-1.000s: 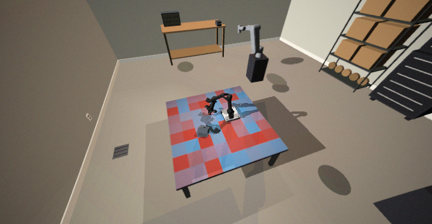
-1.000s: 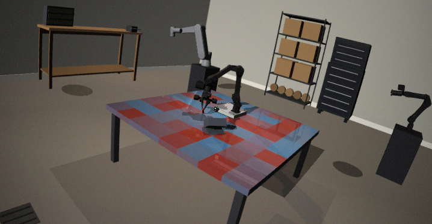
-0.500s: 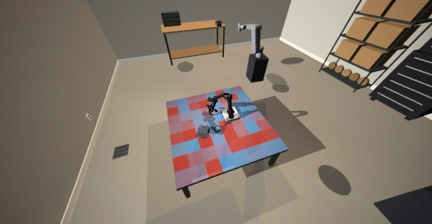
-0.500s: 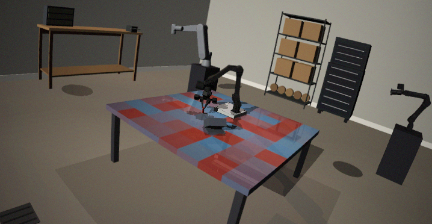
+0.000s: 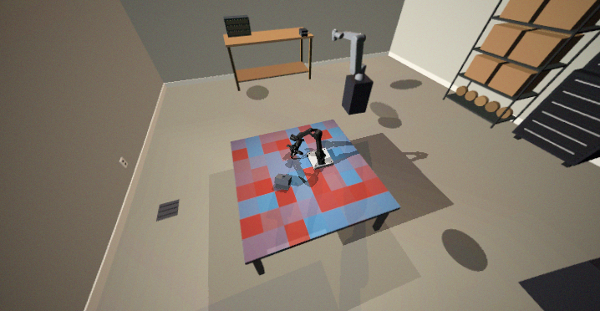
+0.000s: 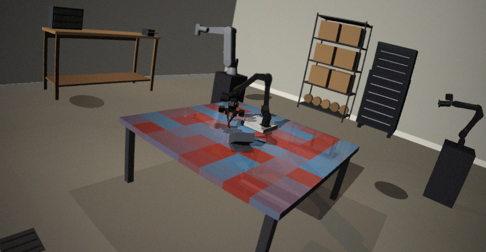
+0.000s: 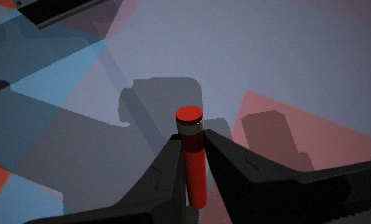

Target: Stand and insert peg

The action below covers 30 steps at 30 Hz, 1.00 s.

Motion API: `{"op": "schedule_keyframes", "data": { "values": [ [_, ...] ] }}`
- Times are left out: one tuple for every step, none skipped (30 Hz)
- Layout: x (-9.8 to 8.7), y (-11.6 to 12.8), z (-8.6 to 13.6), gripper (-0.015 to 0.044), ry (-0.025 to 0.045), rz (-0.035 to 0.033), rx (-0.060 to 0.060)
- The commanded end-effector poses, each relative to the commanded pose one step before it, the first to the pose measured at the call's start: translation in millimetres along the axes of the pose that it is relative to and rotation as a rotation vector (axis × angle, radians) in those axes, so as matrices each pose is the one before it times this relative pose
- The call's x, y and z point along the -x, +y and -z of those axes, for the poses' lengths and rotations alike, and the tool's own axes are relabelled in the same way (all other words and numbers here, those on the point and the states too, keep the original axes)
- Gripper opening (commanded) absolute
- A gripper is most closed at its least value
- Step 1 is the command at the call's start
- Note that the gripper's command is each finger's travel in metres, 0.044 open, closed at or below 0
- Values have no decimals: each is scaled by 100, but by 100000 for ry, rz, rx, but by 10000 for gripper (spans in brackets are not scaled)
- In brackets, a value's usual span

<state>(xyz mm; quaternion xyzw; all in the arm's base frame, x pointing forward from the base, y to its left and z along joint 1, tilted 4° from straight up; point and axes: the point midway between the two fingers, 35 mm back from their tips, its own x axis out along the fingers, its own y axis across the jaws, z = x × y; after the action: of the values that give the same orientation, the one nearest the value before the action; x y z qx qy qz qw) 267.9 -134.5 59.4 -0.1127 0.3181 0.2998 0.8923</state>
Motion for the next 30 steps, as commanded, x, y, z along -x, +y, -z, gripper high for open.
{"op": "schedule_keyframes", "data": {
  "values": [
    [5, 289, 324, 50, -3120, -926, -849],
    [53, 1, 45, 50, -857, -3, -1],
    [53, 1, 45, 50, -857, -3, -1],
    [53, 1, 45, 50, -857, -3, -1],
    [53, 1, 45, 50, -857, -3, -1],
    [53, 1, 45, 50, -857, -3, -1],
    [53, 1, 45, 50, -858, -3, -1],
    [53, 1, 45, 50, -858, -3, -1],
    [53, 1, 45, 50, -858, -3, -1],
    [53, 2, 45, 50, -858, -3, -1],
    [53, 2, 45, 50, -858, -3, -1],
    [53, 2, 44, 50, -858, -3, -1],
    [53, 2, 44, 50, -858, -3, -1],
    [53, 2, 44, 50, -858, -3, -1],
    [53, 2, 44, 50, -859, -3, -1],
    [53, 2, 44, 50, -859, -3, -1],
    [53, 2, 44, 50, -859, -3, -1],
    [53, 2, 44, 50, -859, -3, -1],
    [53, 2, 44, 50, -859, -3, -1],
    [53, 2, 44, 50, -859, -3, -1],
    [53, 2, 44, 50, -859, -3, -1],
    [53, 2, 44, 50, -859, -3, -1],
    [53, 2, 44, 50, -860, -3, -1],
    [53, 2, 44, 50, -860, -3, -1],
    [53, 2, 44, 50, -860, -3, -1],
    [53, 2, 44, 50, -860, -3, -1],
    [53, 2, 44, 50, -860, -3, -1],
    [53, 2, 44, 50, -860, -3, -1],
    [53, 2, 44, 50, -860, -3, -1],
    [53, 2, 44, 50, -861, -3, -1]
  ]
}}
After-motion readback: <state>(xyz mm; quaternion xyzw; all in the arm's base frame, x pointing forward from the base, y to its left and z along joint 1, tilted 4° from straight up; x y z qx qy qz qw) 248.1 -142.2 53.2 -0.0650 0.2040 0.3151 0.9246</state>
